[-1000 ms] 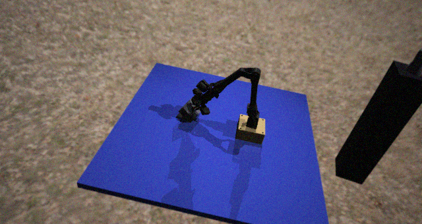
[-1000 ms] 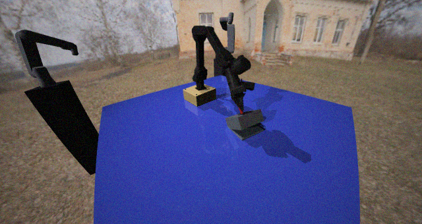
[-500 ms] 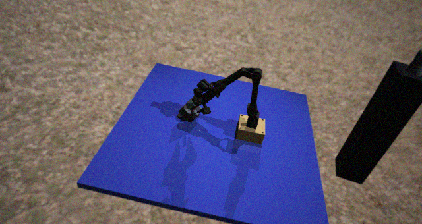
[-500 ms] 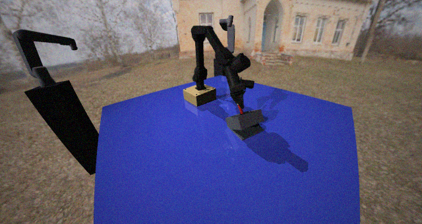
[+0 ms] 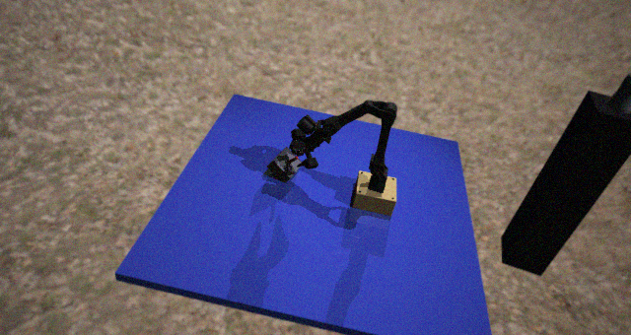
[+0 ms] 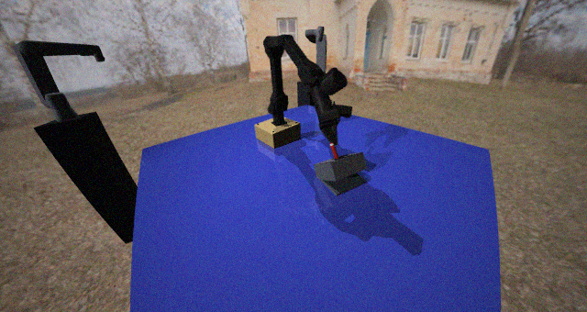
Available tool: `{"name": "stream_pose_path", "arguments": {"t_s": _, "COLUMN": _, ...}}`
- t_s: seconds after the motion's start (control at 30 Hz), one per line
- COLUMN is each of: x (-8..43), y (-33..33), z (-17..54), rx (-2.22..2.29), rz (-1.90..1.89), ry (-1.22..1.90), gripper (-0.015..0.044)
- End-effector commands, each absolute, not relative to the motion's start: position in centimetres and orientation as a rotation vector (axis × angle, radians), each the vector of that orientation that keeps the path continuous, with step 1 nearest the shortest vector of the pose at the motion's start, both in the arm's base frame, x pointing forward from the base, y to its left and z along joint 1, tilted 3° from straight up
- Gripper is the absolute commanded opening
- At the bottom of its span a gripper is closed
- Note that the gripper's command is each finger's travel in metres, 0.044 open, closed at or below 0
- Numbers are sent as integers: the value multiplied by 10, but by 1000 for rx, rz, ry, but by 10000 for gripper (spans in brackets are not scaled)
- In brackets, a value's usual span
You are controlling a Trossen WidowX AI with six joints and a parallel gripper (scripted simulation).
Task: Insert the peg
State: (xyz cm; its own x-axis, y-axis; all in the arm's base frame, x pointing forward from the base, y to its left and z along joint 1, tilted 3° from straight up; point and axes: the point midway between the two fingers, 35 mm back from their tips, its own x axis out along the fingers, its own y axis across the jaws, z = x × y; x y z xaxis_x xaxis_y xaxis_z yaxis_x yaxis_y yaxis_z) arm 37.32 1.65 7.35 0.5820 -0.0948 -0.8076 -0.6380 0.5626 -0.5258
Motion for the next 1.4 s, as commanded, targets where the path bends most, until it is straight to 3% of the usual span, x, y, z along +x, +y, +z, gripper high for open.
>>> {"name": "stream_pose_path", "arguments": {"t_s": 0.0, "x": 371, "y": 17, "z": 82, "rx": -937, "rz": 371, "ry": 908, "gripper": 440}}
{"name": "stream_pose_path", "arguments": {"t_s": 1.37, "x": 336, "y": 25, "z": 125, "rx": -938, "rz": 381, "ry": 915, "gripper": 440}}
